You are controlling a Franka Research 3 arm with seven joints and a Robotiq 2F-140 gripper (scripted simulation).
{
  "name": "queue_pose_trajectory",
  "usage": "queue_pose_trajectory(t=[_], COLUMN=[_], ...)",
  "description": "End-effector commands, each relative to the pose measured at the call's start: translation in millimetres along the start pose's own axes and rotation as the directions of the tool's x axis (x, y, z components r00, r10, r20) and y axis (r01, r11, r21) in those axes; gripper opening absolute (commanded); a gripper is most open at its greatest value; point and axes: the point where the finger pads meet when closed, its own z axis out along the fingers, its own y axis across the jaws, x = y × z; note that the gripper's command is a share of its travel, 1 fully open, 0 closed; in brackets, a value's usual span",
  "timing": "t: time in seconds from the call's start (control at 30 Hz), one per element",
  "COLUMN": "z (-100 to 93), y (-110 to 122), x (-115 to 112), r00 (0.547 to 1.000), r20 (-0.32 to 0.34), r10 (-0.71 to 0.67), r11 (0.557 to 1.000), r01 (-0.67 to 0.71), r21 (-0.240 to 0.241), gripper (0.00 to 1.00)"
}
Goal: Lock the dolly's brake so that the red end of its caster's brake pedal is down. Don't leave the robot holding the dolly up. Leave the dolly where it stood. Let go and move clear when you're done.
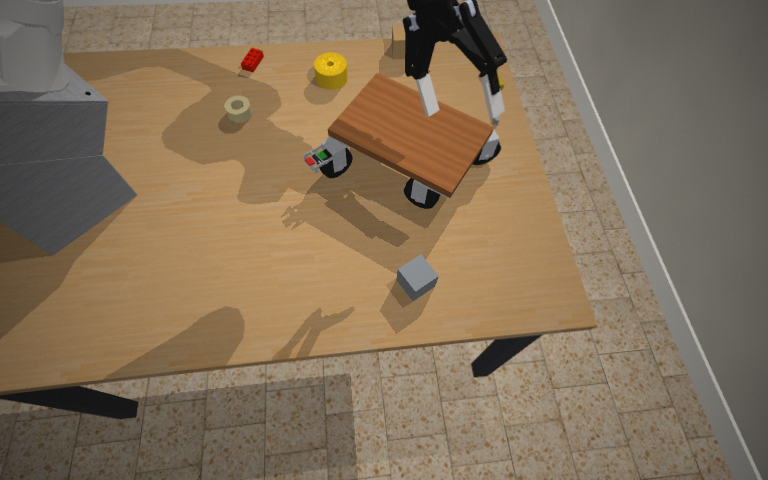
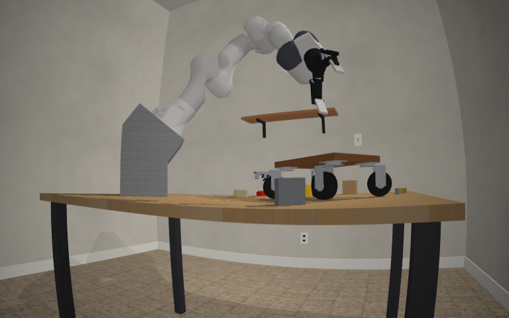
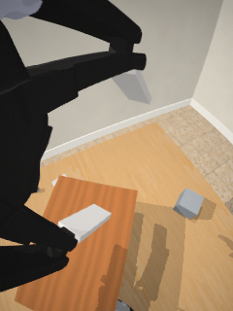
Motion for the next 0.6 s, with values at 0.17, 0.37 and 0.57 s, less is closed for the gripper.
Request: queue_pose_trajectory(t=[0.17,0.37,0.57], z=[-0.1,-0.1,0.0], y=[-0.1,-0.1,0.9], x=[0.0,0.0,2.2], r00=[1.0,1.0,1.0], r20=[0.0,0.0,-0.003], r10=[0.0,0.0,0.01], r11=[1.0,1.0,1.0], r01=[0.0,0.0,-0.01], r21=[0.0,0.0,-0.003], gripper=[1.0,1.0,0.0])
